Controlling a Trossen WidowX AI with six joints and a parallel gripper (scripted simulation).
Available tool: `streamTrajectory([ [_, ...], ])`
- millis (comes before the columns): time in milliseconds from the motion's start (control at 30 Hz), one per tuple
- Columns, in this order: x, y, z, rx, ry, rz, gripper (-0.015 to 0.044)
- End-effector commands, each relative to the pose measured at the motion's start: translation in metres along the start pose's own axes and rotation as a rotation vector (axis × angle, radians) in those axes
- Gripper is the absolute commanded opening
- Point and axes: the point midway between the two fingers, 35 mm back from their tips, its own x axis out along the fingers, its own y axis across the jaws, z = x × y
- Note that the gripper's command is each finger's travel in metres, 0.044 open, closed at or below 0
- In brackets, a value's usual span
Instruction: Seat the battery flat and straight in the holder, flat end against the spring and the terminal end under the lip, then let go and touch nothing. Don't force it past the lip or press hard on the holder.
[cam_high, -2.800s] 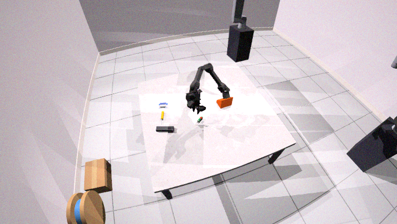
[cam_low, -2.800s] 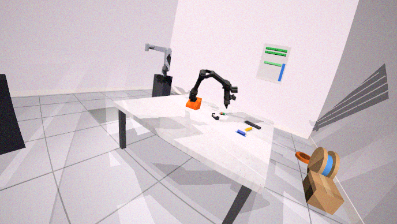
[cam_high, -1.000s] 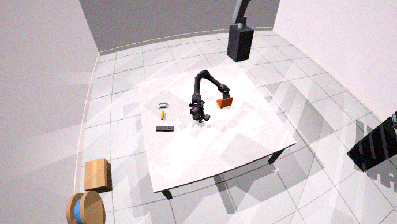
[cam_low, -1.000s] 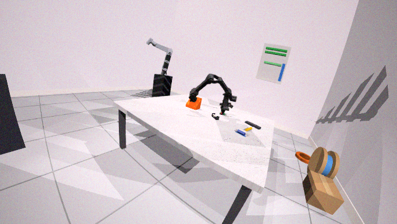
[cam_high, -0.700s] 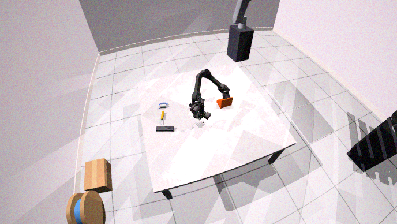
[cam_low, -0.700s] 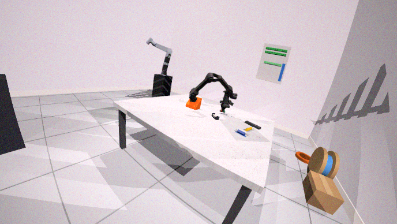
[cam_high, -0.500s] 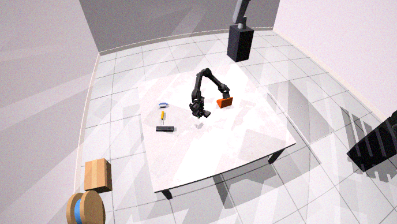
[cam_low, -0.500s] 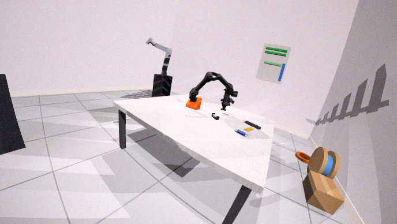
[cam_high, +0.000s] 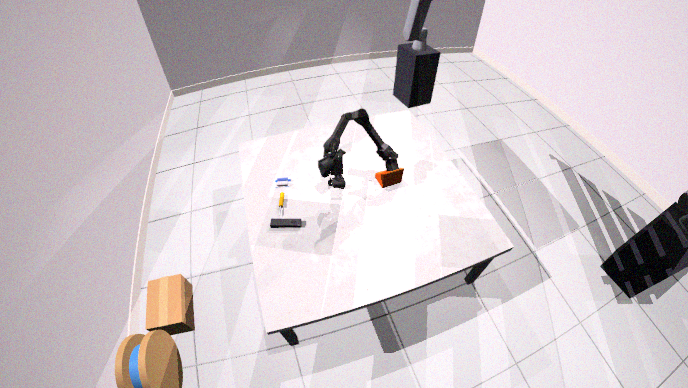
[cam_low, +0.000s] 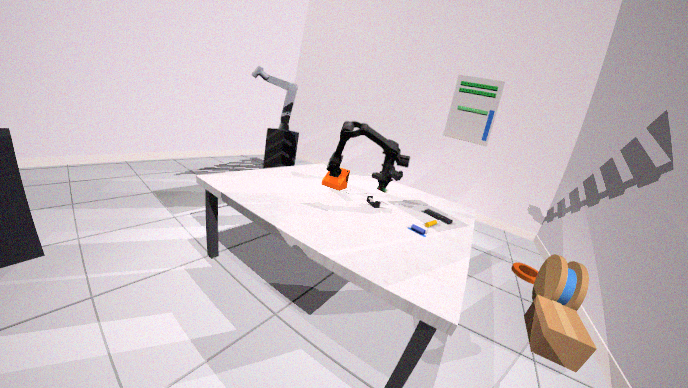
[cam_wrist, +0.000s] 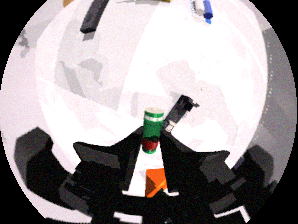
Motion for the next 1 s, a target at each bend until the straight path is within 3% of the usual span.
streamTrajectory([
  [0, -0.004, -0.031, 0.002, 0.211, -0.006, -0.004, 0.0079],
  [200, -0.008, -0.063, 0.001, 0.453, -0.01, -0.005, 0.0079],
  [967, 0.029, -0.063, 0.008, 0.43, -0.233, -0.036, 0.0079],
])
